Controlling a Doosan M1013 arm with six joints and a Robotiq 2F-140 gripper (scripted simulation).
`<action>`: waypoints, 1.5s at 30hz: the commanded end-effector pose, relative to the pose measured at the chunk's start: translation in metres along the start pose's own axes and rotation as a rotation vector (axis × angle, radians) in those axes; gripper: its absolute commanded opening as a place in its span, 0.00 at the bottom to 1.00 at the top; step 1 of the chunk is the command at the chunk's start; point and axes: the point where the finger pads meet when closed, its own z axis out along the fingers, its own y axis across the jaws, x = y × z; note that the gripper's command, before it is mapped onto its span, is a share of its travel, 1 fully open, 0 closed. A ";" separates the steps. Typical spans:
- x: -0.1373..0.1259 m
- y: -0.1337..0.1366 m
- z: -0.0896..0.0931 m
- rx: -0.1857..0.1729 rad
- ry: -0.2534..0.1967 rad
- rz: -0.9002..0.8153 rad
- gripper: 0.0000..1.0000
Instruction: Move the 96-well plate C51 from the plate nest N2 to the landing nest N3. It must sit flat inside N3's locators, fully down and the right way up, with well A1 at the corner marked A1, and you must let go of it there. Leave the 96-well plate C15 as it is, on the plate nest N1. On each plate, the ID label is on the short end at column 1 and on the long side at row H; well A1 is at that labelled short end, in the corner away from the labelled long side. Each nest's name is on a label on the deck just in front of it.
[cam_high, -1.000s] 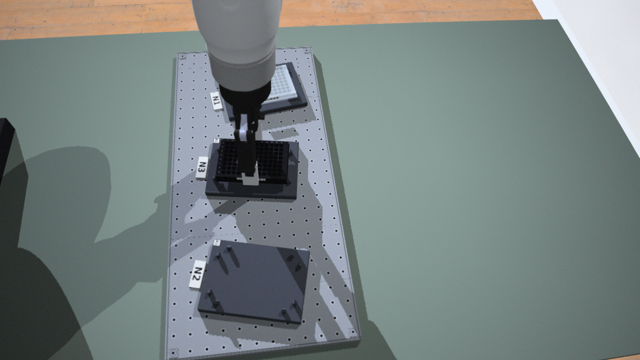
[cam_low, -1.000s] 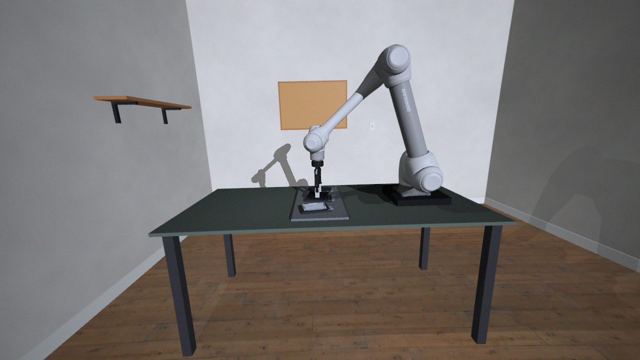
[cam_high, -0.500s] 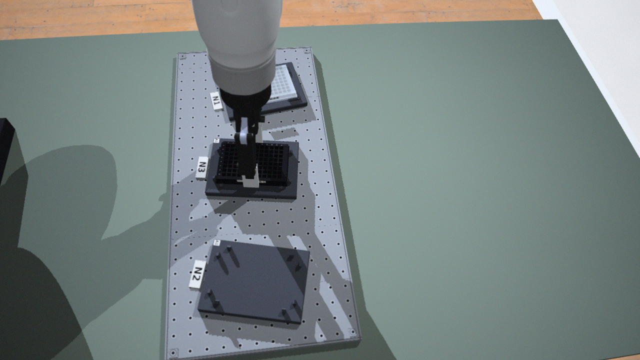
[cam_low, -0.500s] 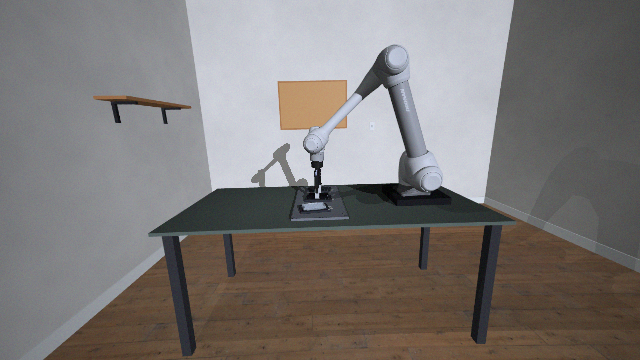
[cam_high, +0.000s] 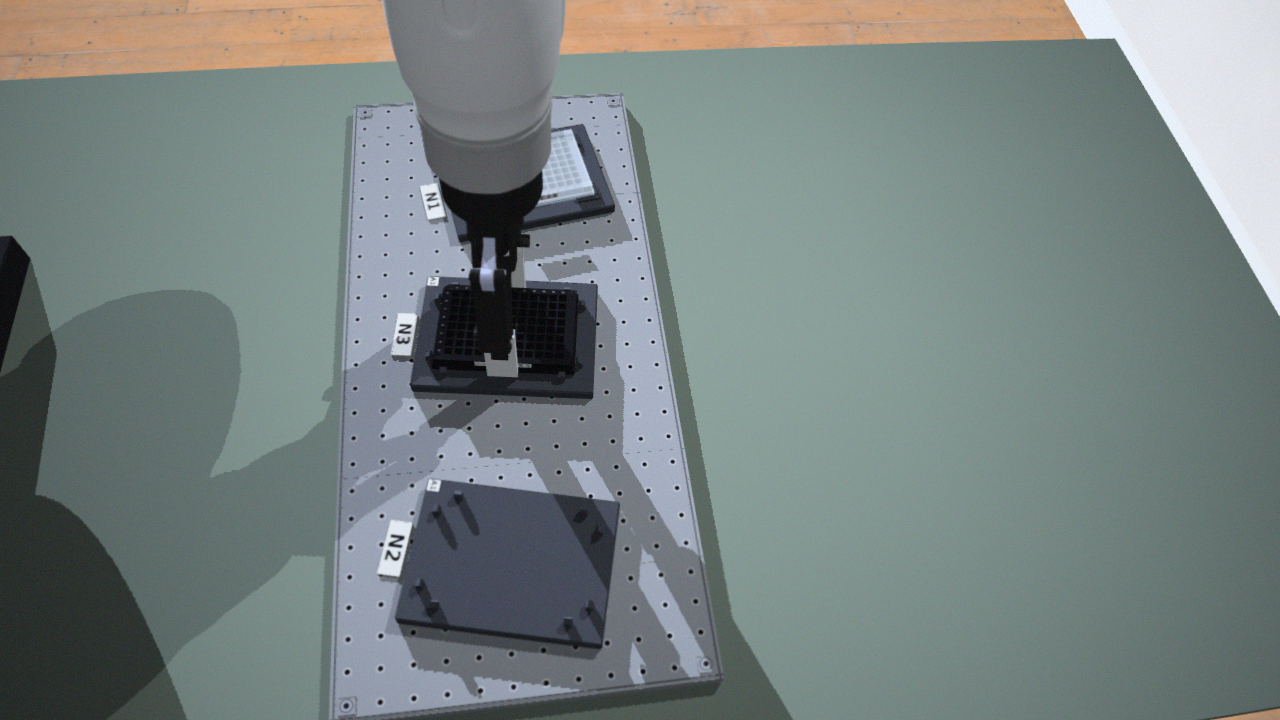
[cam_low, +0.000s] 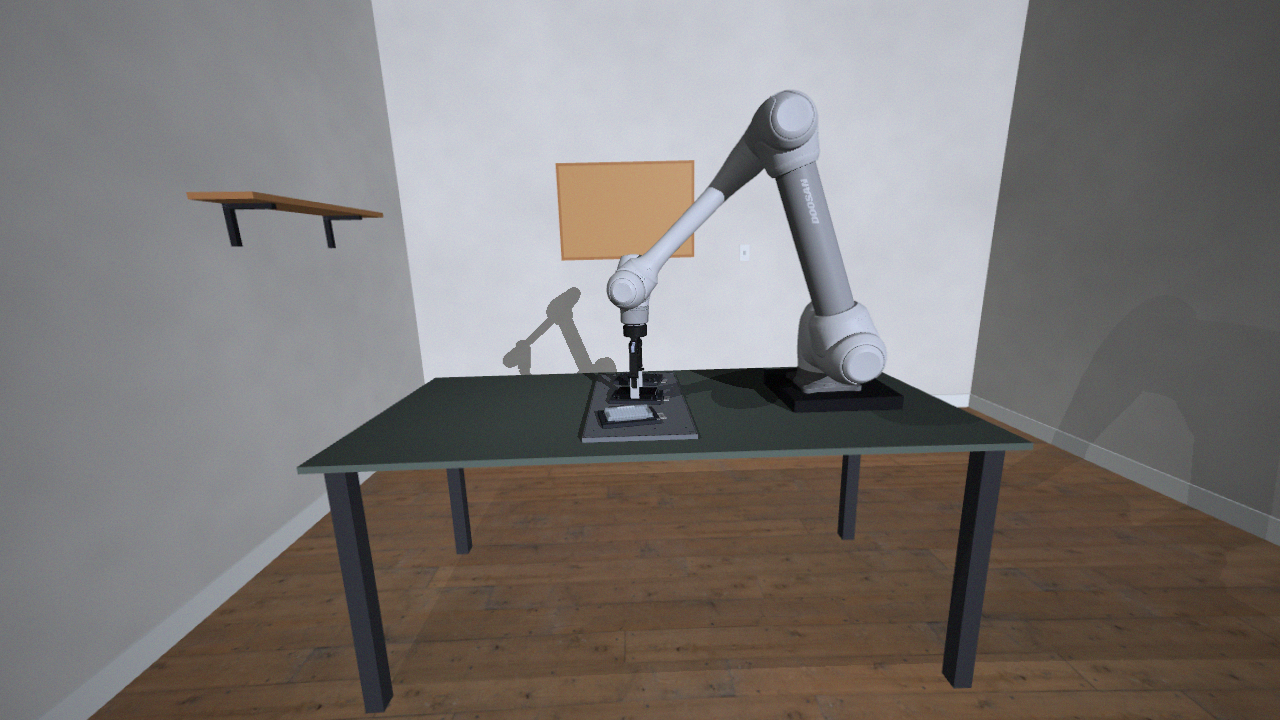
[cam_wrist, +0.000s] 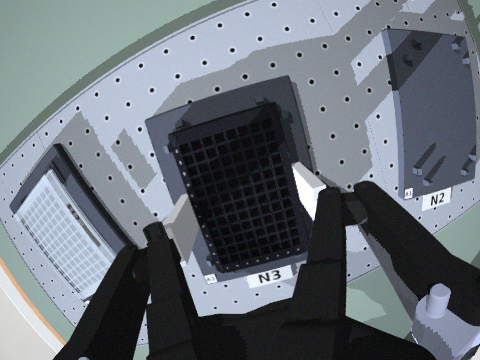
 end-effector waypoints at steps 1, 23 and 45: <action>0.000 0.000 0.000 0.000 0.000 0.000 0.00; 0.000 0.000 0.000 0.000 0.000 0.000 0.00; 0.000 0.000 0.000 0.000 0.000 0.000 0.66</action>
